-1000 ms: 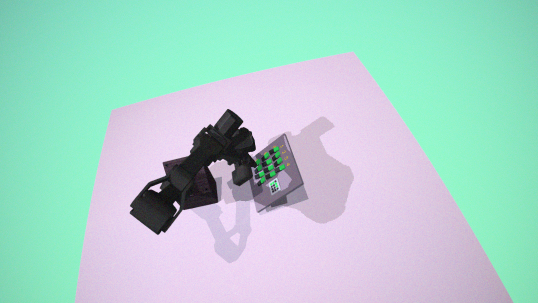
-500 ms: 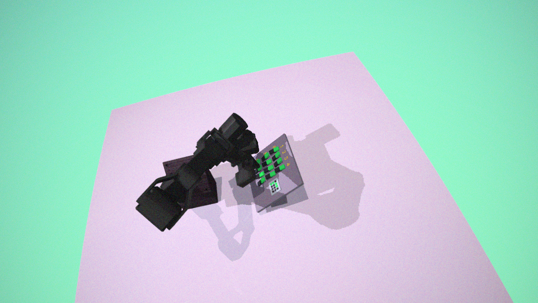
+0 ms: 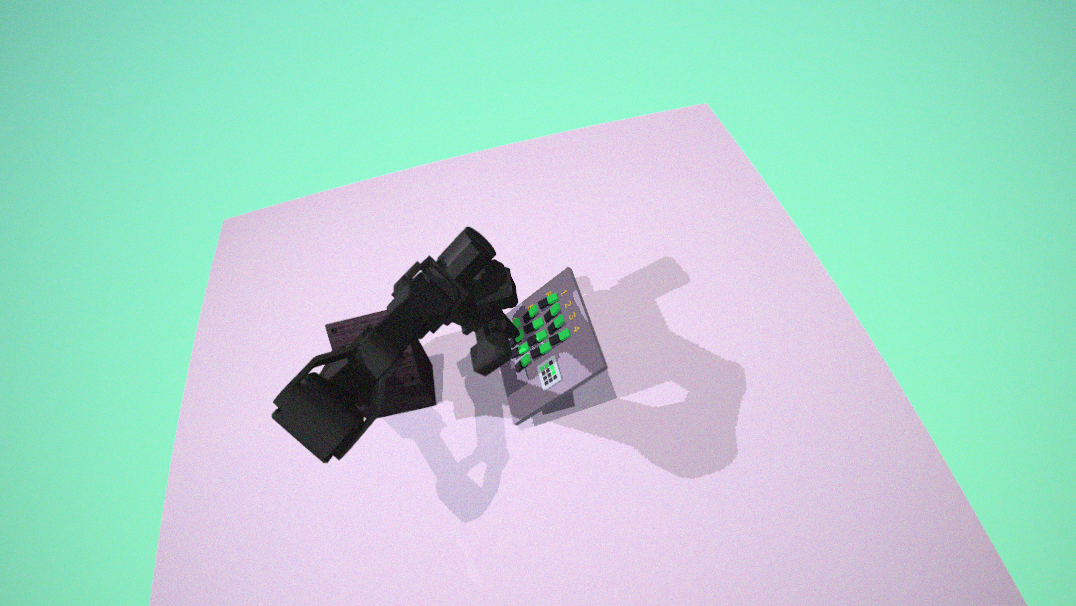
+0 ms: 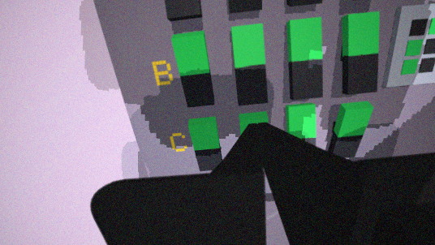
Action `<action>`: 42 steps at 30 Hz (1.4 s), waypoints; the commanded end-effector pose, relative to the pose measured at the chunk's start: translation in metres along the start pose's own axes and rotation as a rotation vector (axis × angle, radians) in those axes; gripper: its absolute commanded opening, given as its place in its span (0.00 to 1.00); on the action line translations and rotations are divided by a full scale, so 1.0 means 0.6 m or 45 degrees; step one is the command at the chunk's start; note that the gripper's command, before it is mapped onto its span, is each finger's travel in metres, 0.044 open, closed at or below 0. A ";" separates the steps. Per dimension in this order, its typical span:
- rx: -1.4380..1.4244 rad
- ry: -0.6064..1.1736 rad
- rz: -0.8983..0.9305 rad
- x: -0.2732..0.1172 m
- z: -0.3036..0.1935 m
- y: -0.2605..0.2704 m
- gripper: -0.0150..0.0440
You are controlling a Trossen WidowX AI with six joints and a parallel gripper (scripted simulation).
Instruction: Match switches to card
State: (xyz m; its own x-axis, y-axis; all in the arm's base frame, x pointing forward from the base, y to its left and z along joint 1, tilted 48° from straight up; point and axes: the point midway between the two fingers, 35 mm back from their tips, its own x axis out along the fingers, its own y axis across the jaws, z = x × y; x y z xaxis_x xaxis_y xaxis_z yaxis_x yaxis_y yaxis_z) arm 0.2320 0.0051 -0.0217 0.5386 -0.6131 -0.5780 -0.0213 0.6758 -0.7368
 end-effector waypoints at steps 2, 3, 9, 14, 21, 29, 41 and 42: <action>-0.004 0.001 0.008 0.000 -0.001 0.002 0.25; -0.004 0.001 0.008 0.000 -0.001 0.002 0.25; -0.004 0.001 0.008 0.002 -0.001 0.002 0.25; -0.004 0.001 0.008 0.003 -0.001 0.002 0.25; -0.004 0.001 0.008 0.005 -0.001 0.002 0.25; -0.004 0.001 0.008 0.006 -0.001 0.002 0.25; -0.004 0.001 0.008 0.009 -0.001 0.001 0.25; -0.004 0.001 0.008 0.009 -0.001 0.001 0.25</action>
State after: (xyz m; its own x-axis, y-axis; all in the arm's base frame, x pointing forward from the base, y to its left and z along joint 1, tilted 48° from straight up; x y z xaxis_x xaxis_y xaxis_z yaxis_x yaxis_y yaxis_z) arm 0.2351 0.0023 -0.0244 0.5395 -0.6127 -0.5775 -0.0208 0.6760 -0.7366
